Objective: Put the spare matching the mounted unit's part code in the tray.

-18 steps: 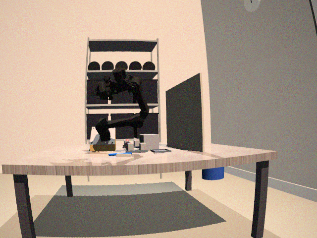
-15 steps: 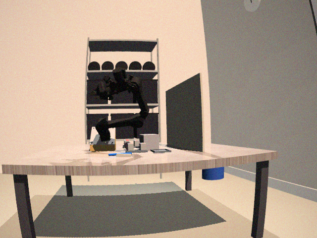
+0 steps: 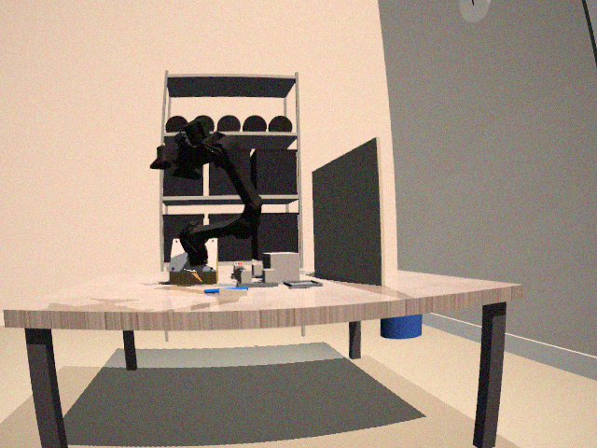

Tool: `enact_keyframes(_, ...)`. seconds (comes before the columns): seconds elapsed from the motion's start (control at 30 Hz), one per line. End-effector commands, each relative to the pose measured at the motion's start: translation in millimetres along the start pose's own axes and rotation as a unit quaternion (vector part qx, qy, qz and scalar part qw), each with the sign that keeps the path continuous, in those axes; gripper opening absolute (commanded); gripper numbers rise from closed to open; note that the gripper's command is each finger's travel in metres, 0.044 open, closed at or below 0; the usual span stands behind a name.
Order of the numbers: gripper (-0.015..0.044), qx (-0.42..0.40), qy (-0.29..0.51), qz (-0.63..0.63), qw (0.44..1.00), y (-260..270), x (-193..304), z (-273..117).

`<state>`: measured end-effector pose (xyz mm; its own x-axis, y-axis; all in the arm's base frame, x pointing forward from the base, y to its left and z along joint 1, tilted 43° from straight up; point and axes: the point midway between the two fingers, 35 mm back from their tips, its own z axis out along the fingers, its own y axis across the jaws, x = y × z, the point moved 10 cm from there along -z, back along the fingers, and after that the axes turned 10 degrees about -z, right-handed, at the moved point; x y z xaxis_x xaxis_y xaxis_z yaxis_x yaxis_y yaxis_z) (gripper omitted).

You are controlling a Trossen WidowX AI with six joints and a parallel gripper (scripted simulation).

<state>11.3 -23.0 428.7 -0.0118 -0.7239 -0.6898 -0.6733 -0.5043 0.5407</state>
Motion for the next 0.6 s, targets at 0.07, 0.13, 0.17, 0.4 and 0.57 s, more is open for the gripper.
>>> enact_keyframes(0.07,0.0440,0.172,-0.014,0.062,0.983,1.5,-47.4,48.2)
enact_keyframes(0.13,0.0440,0.222,-0.016,0.085,0.971,-5.1,-62.7,61.3)
enact_keyframes(0.17,0.0440,0.247,-0.016,0.096,0.964,-9.6,-70.3,67.3)
enact_keyframes(0.4,0.0440,0.381,-0.014,0.166,0.909,-53.2,-114.9,92.5)
enact_keyframes(0.57,0.0440,0.468,0.004,0.222,0.856,-100.3,-139.8,100.6)
